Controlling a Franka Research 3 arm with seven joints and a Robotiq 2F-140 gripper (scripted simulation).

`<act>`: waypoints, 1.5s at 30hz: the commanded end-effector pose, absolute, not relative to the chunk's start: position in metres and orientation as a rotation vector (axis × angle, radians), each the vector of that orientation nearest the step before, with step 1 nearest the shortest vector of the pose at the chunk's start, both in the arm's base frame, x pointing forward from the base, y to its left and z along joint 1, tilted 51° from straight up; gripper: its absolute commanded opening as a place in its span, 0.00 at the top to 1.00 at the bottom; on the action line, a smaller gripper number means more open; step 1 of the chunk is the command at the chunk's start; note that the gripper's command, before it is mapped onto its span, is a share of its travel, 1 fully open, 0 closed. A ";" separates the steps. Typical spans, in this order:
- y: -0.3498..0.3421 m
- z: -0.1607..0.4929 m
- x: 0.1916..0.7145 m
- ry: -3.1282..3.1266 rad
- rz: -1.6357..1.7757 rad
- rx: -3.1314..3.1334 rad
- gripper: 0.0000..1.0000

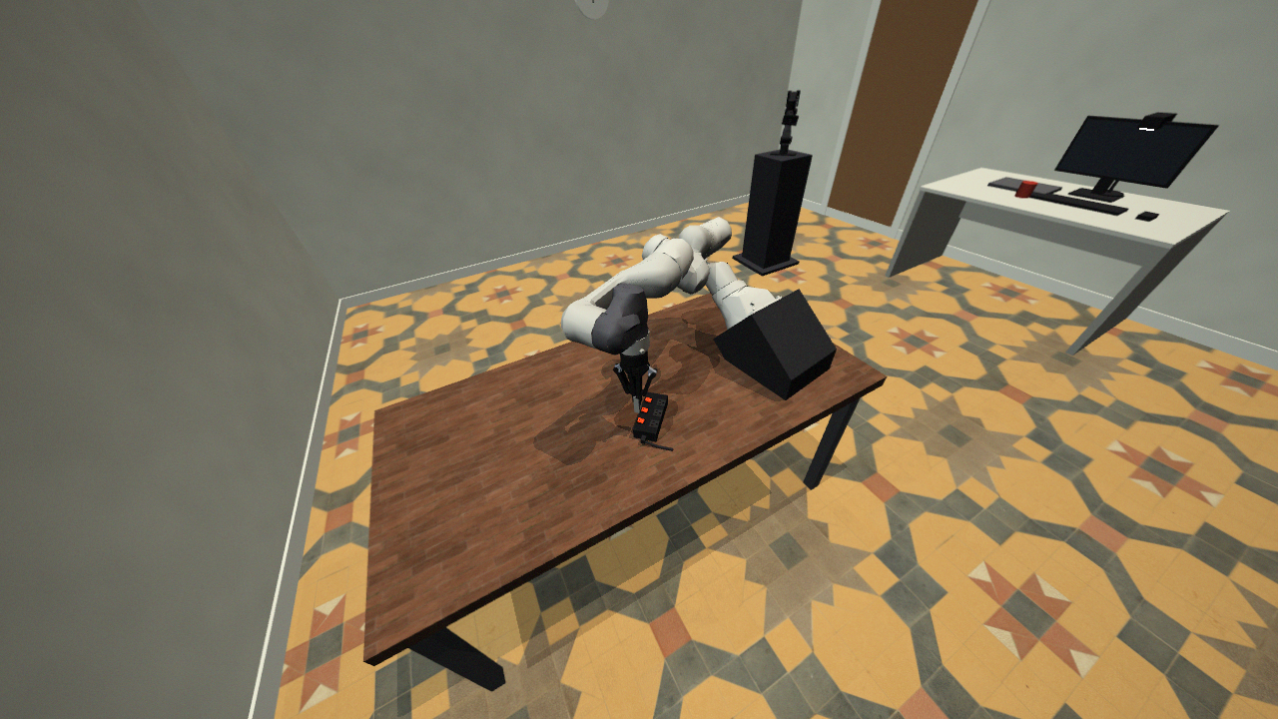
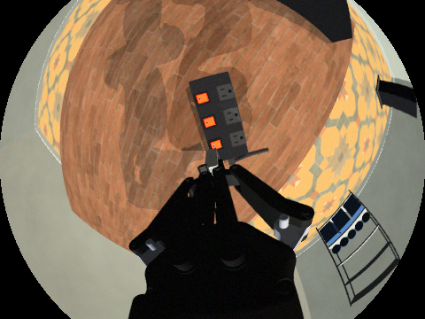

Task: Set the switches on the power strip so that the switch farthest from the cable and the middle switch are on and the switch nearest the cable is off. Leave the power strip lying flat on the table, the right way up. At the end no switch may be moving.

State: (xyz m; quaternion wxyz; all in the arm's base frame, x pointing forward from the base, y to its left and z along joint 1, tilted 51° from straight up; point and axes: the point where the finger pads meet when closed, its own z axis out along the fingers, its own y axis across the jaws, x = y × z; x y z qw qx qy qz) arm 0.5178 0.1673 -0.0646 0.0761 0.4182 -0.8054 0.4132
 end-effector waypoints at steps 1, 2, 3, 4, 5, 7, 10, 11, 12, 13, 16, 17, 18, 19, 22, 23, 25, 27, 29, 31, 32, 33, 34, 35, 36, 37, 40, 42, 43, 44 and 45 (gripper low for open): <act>0.167 -0.062 0.519 -2.409 1.253 1.199 1.00; 0.167 -0.062 0.519 -2.409 1.253 1.199 1.00; 0.167 -0.062 0.519 -2.409 1.253 1.199 1.00; 0.167 -0.062 0.519 -2.409 1.253 1.199 1.00; 0.167 -0.062 0.519 -2.409 1.253 1.199 1.00; 0.167 -0.063 0.519 -2.409 1.253 1.199 1.00; 0.166 -0.063 0.519 -2.409 1.253 1.199 1.00; 0.166 -0.063 0.519 -2.409 1.253 1.199 1.00; 0.166 -0.063 0.519 -2.409 1.253 1.199 1.00; 0.166 -0.064 0.520 -2.409 1.253 1.199 1.00; 0.164 -0.065 0.520 -2.409 1.253 1.199 1.00; 0.164 -0.065 0.520 -2.409 1.253 1.199 1.00; 0.163 -0.066 0.520 -2.409 1.253 1.199 1.00; 0.162 -0.066 0.520 -2.409 1.253 1.199 1.00; 0.160 -0.068 0.521 -2.409 1.253 1.199 1.00; 0.159 -0.069 0.521 -2.409 1.253 1.199 1.00; 0.158 -0.070 0.522 -2.409 1.253 1.199 1.00; 0.157 -0.071 0.522 -2.409 1.253 1.199 1.00; 0.156 -0.072 0.522 -2.409 1.253 1.199 1.00; 0.154 -0.074 0.523 -2.409 1.253 1.199 1.00; 0.153 -0.074 0.523 -2.409 1.253 1.199 1.00; 0.152 -0.075 0.523 -2.409 1.253 1.199 1.00; 0.151 -0.076 0.524 -2.409 1.253 1.199 1.00; 0.150 -0.077 0.524 -2.409 1.253 1.199 1.00; 0.149 -0.078 0.524 -2.409 1.253 1.199 1.00; 0.148 -0.079 0.525 -2.409 1.253 1.199 1.00; 0.145 -0.081 0.525 -2.409 1.253 1.199 1.00; 0.143 -0.083 0.526 -2.409 1.253 1.199 1.00; 0.142 -0.084 0.526 -2.409 1.253 1.199 1.00; 0.142 -0.084 0.526 -2.409 1.253 1.199 1.00; 0.142 -0.084 0.526 -2.409 1.253 1.199 1.00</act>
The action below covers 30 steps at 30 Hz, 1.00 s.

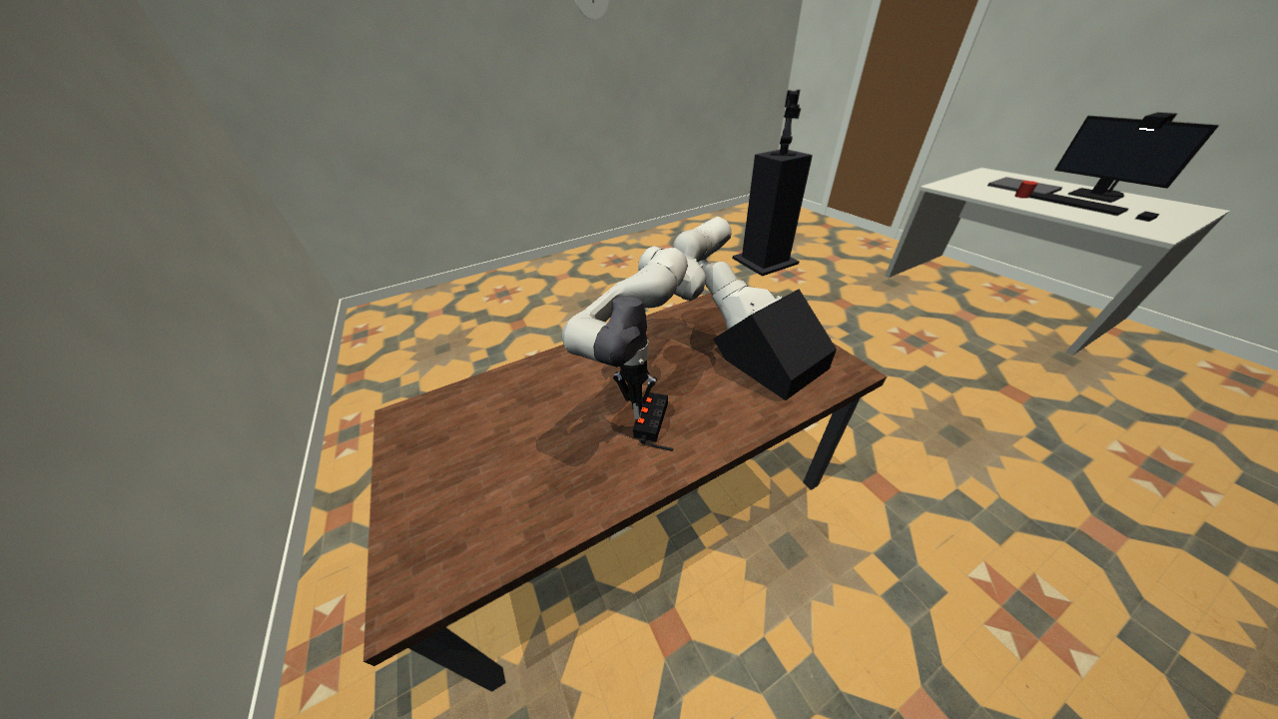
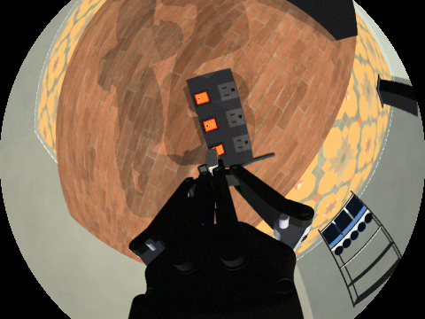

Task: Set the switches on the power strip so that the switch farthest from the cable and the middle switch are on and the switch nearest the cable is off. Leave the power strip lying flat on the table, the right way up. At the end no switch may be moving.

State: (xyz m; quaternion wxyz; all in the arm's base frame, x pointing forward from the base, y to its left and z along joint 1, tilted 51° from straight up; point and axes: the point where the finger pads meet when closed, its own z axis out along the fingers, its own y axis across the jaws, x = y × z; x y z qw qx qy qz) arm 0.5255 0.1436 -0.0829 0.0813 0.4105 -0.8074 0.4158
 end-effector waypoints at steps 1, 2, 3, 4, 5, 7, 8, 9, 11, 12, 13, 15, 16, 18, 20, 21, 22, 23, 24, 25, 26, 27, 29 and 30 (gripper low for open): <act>0.141 -0.084 0.526 -2.409 1.253 1.199 1.00; 0.140 -0.085 0.527 -2.409 1.253 1.199 1.00; 0.140 -0.086 0.527 -2.409 1.253 1.199 1.00; 0.139 -0.086 0.527 -2.409 1.253 1.199 1.00; 0.138 -0.087 0.527 -2.409 1.253 1.199 1.00; 0.137 -0.088 0.527 -2.409 1.253 1.199 1.00; 0.137 -0.088 0.528 -2.409 1.253 1.199 1.00; 0.136 -0.089 0.528 -2.409 1.253 1.199 1.00; 0.135 -0.089 0.528 -2.409 1.253 1.199 1.00; 0.135 -0.089 0.528 -2.409 1.253 1.199 1.00; 0.135 -0.090 0.528 -2.409 1.253 1.199 1.00; 0.135 -0.090 0.528 -2.409 1.253 1.199 1.00; 0.135 -0.090 0.528 -2.409 1.253 1.199 1.00; 0.135 -0.090 0.528 -2.409 1.253 1.199 1.00; 0.134 -0.090 0.528 -2.409 1.253 1.199 1.00; 0.134 -0.090 0.528 -2.409 1.253 1.199 1.00; 0.134 -0.090 0.528 -2.409 1.253 1.199 1.00; 0.134 -0.090 0.528 -2.409 1.253 1.199 1.00; 0.134 -0.090 0.528 -2.409 1.253 1.199 1.00; 0.134 -0.090 0.528 -2.409 1.253 1.199 1.00; 0.134 -0.090 0.528 -2.409 1.253 1.199 1.00; 0.134 -0.090 0.528 -2.409 1.253 1.199 1.00; 0.134 -0.090 0.528 -2.409 1.253 1.199 1.00; 0.134 -0.090 0.528 -2.409 1.253 1.199 1.00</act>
